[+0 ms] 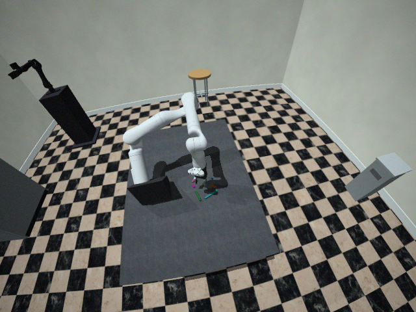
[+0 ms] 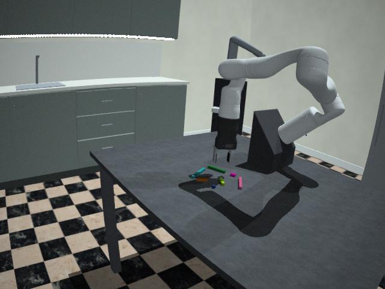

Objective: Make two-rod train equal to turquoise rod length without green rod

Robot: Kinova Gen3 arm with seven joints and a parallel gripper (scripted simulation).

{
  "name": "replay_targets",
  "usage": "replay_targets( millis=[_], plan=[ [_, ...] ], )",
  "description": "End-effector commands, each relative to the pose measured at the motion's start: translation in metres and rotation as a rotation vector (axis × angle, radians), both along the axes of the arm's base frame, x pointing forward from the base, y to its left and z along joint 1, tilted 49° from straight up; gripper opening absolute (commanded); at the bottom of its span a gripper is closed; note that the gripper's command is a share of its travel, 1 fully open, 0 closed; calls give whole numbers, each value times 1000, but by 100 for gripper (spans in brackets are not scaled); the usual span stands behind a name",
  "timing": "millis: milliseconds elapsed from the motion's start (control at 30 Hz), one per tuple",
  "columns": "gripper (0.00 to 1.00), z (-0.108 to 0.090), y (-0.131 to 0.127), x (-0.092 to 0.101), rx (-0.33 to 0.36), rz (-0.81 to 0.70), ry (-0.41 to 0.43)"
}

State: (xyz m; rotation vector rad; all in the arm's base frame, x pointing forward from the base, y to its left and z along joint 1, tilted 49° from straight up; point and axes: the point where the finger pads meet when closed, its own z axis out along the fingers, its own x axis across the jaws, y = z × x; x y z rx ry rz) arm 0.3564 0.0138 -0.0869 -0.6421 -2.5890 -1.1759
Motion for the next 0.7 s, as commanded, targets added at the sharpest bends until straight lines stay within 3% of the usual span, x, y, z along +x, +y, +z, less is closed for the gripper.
replay_targets(
  millis=[0,667],
  plan=[
    [100,1,1,0,-3,-24,33],
    [100,5,5,0,-9,-177,211]
  ],
)
